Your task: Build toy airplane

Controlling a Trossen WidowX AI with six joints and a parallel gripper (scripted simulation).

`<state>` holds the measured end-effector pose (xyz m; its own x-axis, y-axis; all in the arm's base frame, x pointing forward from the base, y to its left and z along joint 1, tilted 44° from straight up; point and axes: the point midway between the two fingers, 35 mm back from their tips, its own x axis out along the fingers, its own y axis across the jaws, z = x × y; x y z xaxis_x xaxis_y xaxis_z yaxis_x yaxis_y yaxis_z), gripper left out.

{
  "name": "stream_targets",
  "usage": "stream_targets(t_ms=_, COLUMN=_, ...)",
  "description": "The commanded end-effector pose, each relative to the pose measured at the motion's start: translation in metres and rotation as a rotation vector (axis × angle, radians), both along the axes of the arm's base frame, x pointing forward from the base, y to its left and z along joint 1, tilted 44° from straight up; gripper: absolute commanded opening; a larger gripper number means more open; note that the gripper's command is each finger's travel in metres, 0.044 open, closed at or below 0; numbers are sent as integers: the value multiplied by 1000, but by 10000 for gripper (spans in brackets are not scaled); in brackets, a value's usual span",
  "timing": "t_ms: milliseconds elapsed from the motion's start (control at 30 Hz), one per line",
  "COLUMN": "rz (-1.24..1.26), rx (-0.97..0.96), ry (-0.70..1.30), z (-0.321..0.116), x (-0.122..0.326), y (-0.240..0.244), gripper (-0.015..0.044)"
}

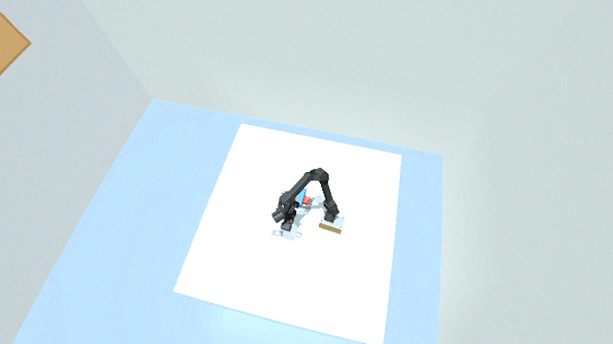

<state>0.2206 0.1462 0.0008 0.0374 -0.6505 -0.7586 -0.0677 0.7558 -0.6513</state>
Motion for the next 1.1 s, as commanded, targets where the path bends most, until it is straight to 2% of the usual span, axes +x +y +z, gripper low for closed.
stream_targets(t_ms=0, rz=9, rx=17, ry=-13, z=8, x=12, y=-4, gripper=0)
stream_targets(t_ms=1067, rz=29, rx=13, ry=-13, z=48, x=68, y=-69, gripper=0)
